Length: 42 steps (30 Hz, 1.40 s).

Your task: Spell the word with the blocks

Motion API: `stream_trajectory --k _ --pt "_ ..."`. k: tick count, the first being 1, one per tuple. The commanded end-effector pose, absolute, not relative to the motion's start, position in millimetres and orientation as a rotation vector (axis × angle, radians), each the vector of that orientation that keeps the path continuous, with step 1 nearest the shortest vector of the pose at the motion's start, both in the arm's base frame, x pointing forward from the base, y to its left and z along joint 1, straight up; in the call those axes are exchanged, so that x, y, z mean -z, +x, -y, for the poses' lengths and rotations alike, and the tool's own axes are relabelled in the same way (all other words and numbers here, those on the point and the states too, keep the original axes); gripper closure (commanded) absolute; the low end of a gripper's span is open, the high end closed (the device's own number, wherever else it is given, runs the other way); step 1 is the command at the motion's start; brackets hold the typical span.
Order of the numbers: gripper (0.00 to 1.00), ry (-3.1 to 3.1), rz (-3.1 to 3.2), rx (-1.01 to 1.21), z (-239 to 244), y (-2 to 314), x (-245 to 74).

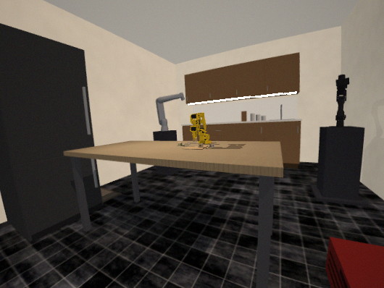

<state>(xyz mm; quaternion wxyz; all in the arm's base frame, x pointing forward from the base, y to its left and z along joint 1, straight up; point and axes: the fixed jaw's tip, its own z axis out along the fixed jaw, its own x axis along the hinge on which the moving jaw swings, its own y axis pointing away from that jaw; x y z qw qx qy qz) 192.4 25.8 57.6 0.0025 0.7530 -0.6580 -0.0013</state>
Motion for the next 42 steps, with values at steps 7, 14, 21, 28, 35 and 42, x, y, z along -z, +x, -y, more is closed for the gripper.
stream_trajectory --k 7,14,21,28,35,42 --pt "1.0 2.412 2.09 -0.07 -28 199 -69" --pt "1.0 2.412 2.09 -0.07 -28 199 -68" --pt "1.0 2.412 2.09 -0.07 -28 199 -64" --pt "1.0 2.412 2.089 -0.07 -28 199 -63" --pt "1.0 2.412 2.09 -0.07 -28 199 -60" --pt "1.0 2.412 2.09 -0.07 -28 199 -57"
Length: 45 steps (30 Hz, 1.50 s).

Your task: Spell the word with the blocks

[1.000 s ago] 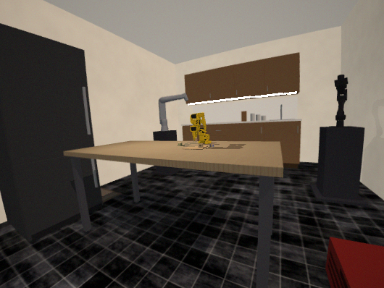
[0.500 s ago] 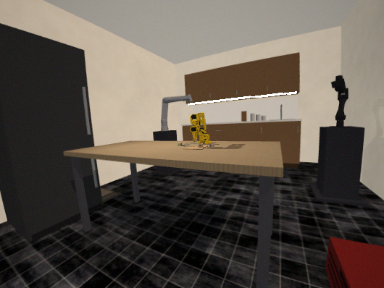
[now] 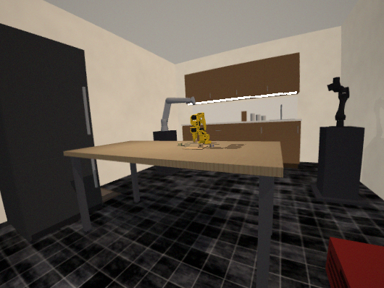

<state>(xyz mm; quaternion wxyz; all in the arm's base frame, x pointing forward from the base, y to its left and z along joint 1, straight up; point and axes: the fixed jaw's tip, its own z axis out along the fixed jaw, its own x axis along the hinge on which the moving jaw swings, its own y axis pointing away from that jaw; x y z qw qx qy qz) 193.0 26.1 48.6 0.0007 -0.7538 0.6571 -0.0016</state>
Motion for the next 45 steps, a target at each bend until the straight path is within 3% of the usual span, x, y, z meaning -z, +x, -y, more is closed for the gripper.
stream_trajectory --k 1,45 --pt "1.0 -2.336 -2.024 0.068 -28 199 -57" --pt "1.0 -2.334 -2.025 0.068 -27 200 -41"
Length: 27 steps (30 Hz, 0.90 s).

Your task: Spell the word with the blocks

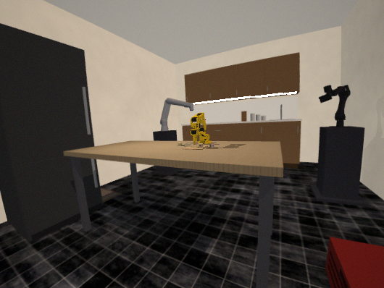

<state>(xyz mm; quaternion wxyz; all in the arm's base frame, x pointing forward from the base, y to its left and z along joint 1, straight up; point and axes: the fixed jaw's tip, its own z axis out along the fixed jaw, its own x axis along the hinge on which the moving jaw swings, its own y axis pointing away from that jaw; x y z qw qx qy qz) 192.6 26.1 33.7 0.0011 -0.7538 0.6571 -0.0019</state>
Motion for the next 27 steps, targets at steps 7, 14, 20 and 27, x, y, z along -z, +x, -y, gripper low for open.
stream_trajectory --k 7,14,20,27 --pt "1.0 -2.334 -2.026 0.068 -27.5 200.2 -38.4" --pt "1.0 -2.334 -2.026 0.068 -27.5 200.2 -37.2" --pt "1.0 -2.333 -2.026 0.068 -27.4 200.5 -33.1" --pt "1.0 -2.333 -2.026 0.068 -27.4 200.5 -32.4"
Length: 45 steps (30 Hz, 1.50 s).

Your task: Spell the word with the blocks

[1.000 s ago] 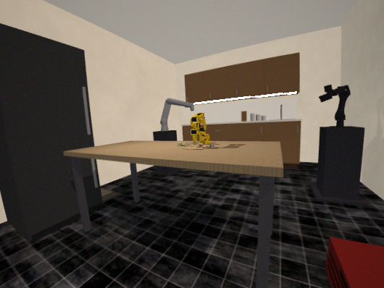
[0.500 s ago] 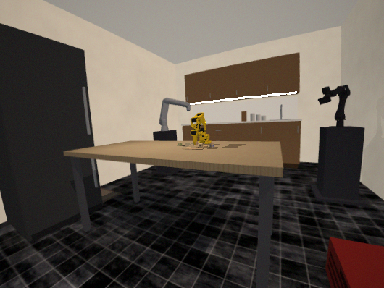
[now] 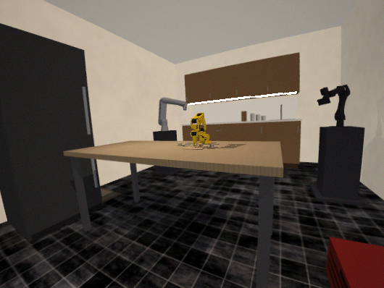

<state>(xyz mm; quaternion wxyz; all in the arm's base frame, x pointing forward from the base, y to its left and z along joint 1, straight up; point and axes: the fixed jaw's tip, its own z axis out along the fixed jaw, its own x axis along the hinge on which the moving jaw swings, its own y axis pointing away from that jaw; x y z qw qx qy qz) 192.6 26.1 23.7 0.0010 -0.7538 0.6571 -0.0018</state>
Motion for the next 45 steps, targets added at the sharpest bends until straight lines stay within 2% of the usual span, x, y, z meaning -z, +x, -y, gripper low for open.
stream_trajectory --k 1,18,28,38,45 --pt "1.0 -2.333 -2.026 0.068 -27.4 200.5 -32.3" --pt "1.0 -2.333 -2.026 0.068 -27.5 200.8 -27.3" --pt "0.87 -2.333 -2.026 0.068 -27.5 200.8 -27.3" --pt "0.85 -2.333 -2.026 0.068 -27.5 200.8 -27.3" --pt "0.8 -2.333 -2.026 0.068 -27.5 200.8 -27.3"
